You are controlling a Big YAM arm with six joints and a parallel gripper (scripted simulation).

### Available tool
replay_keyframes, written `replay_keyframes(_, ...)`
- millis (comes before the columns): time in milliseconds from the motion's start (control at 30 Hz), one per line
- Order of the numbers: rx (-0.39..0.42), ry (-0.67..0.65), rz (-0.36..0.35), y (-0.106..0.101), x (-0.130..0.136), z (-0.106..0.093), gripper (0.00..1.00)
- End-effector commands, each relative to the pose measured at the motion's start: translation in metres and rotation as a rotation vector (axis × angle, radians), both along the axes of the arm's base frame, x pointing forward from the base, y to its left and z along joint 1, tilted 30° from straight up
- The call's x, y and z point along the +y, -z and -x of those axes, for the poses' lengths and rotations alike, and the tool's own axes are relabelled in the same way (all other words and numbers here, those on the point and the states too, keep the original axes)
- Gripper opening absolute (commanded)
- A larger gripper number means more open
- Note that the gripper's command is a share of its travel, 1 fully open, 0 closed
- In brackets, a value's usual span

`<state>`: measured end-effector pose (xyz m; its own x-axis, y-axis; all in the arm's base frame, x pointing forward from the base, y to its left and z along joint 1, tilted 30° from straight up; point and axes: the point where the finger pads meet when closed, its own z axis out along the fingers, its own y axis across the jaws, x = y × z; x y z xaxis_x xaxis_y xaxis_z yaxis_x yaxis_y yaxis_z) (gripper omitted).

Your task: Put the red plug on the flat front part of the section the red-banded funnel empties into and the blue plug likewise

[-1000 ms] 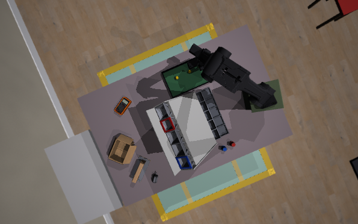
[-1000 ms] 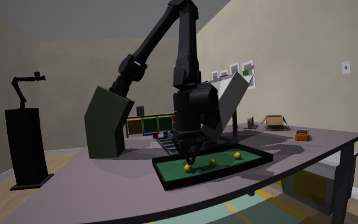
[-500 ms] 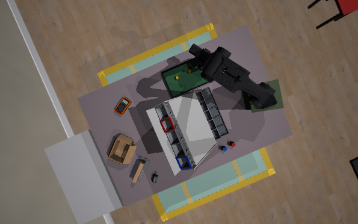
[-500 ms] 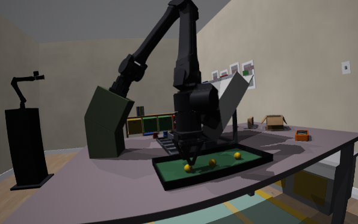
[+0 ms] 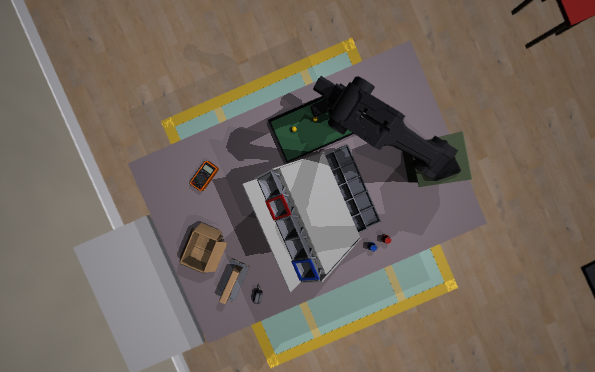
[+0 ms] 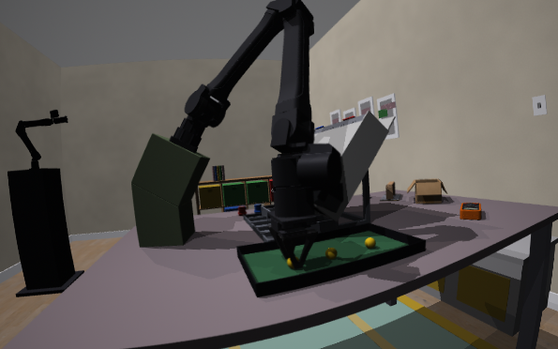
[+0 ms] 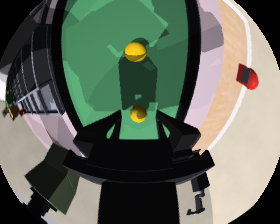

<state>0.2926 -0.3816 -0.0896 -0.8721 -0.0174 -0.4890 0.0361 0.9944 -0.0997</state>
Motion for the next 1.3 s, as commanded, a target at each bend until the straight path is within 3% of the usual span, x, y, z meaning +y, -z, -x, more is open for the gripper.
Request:
replay_keyframes(0, -0.004, -0.004, 0.003, 0.0077, -0.0026, -0.0109, 0.56)
replay_keyframes(1267, 0.002, -0.005, -0.007, 0.0131, 0.0046, -0.0077, 0.56)
